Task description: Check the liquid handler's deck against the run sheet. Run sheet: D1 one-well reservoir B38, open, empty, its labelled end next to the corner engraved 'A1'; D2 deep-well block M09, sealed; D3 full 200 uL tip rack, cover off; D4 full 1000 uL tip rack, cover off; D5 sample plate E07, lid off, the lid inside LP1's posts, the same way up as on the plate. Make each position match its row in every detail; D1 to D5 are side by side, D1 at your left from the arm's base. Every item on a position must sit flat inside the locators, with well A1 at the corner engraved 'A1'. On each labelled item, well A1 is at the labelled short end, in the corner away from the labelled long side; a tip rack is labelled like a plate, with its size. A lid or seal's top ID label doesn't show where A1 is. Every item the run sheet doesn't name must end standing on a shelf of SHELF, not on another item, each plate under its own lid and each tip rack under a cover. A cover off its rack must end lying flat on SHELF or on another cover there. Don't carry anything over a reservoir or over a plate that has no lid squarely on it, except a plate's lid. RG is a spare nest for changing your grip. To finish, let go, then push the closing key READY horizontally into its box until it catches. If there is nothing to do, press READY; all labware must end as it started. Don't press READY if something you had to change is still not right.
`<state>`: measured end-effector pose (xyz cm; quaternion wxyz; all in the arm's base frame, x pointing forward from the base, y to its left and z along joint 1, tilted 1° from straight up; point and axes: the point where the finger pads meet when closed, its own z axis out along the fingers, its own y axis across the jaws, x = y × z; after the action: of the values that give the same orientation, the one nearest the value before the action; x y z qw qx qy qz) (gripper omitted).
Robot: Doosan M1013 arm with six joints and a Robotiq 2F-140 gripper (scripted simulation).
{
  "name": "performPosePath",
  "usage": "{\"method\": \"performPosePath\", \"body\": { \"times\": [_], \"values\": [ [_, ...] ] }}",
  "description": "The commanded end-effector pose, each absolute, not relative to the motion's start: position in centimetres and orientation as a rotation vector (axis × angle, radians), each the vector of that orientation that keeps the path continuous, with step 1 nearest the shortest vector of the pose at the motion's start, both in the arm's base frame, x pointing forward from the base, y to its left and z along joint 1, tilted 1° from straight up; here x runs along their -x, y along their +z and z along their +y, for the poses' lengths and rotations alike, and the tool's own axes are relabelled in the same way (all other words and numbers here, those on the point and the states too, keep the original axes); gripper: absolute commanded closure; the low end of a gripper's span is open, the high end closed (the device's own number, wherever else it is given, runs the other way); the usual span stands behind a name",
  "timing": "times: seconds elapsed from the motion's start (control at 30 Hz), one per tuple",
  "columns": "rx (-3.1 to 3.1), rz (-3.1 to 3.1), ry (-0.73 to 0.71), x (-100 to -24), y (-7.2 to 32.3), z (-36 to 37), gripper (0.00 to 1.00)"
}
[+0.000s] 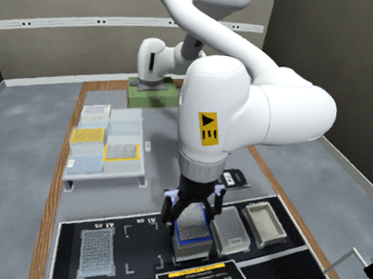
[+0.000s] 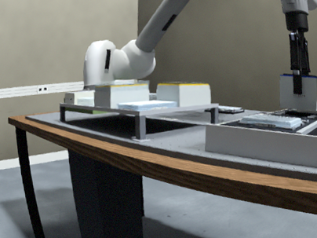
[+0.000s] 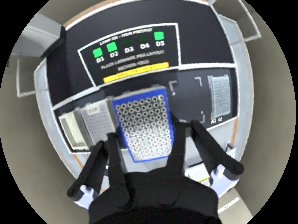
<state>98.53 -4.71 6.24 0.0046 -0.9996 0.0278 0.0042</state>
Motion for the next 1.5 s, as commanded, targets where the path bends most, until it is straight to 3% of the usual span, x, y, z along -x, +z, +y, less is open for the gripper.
{"method": "performPosePath", "body": {
  "times": [0.0, 1.47],
  "values": [
    [3.128, 0.088, 0.008, -98.7, 7.7, -4.3, 0.9],
    [3.128, 0.089, 0.01, -98.7, 13.9, -4.4, 0.9]
  ]
}}
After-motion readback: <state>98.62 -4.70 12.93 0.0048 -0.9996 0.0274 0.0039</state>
